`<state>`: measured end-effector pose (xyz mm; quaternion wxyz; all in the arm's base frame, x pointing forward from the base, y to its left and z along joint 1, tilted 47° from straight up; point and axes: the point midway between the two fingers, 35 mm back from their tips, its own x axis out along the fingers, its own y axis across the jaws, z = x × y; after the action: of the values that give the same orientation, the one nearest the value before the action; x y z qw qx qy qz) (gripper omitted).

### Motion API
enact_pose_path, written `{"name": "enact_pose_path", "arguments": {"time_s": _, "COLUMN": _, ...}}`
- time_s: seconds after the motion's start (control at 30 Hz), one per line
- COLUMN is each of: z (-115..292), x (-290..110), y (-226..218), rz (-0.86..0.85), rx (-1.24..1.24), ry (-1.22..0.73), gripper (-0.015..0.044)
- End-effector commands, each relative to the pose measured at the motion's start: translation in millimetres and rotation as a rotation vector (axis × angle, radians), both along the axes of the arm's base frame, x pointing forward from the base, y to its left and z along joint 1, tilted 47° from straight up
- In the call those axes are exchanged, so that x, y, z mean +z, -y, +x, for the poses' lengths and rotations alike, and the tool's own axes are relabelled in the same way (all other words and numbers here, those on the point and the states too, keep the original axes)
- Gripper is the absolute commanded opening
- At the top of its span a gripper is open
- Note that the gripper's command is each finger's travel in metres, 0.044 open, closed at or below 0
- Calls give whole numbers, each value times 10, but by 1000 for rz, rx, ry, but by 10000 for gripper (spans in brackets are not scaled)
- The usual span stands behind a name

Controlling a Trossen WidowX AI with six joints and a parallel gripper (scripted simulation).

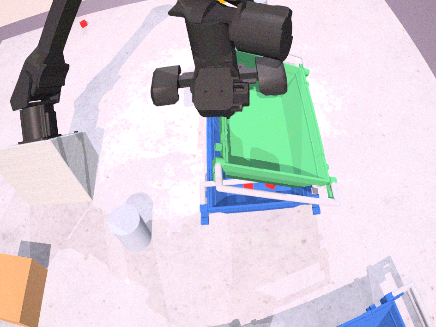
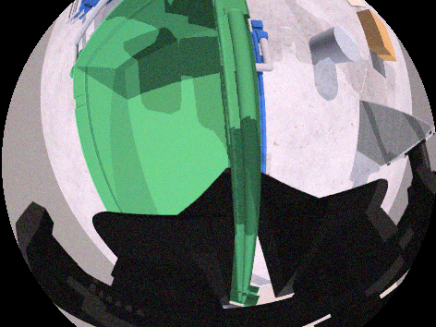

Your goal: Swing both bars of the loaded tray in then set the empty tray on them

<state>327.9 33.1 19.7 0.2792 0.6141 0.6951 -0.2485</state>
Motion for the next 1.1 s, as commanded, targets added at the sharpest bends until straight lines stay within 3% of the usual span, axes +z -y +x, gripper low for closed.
{"name": "enact_pose_path", "arguments": {"time_s": 0.0, "z": -34, "x": -15, "y": -21, "rz": 1, "rx": 1, "ry": -4, "gripper": 0}}
{"name": "enact_pose_path", "arguments": {"time_s": 1.07, "z": -146, "x": -96, "y": -94, "rz": 2, "rx": 1, "ry": -4, "gripper": 0}}
